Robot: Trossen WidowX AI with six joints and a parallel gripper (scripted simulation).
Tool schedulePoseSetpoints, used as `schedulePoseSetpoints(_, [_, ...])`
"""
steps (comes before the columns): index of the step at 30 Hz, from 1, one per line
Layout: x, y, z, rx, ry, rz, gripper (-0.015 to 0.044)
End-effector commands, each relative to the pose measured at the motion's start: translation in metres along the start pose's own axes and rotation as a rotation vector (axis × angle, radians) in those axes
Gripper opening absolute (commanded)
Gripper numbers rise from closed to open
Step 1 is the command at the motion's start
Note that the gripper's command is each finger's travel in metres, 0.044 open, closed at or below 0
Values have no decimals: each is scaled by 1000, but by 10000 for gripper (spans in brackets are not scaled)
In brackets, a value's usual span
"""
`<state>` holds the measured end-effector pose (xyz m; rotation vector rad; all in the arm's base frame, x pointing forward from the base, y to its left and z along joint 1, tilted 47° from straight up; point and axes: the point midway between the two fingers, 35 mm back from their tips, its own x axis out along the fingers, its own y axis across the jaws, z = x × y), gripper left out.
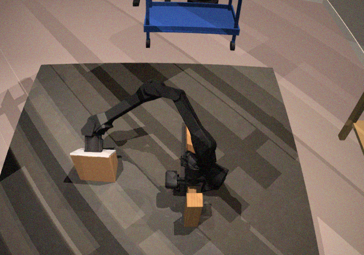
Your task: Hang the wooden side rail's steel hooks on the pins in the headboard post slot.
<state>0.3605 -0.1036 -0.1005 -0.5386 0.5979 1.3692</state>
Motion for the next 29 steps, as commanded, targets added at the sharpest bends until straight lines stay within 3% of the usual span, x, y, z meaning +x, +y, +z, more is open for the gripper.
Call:
schedulePoseSetpoints(1, [-30, -2, -2, -1, 16, -22, 440])
schedulePoseSetpoints(7, [-32, -2, 0, -1, 16, -22, 440])
schedulePoseSetpoints(12, [-31, -1, 28, 0, 15, -22, 440])
schedulePoseSetpoints(29, [-28, -1, 26, -6, 16, -10, 440])
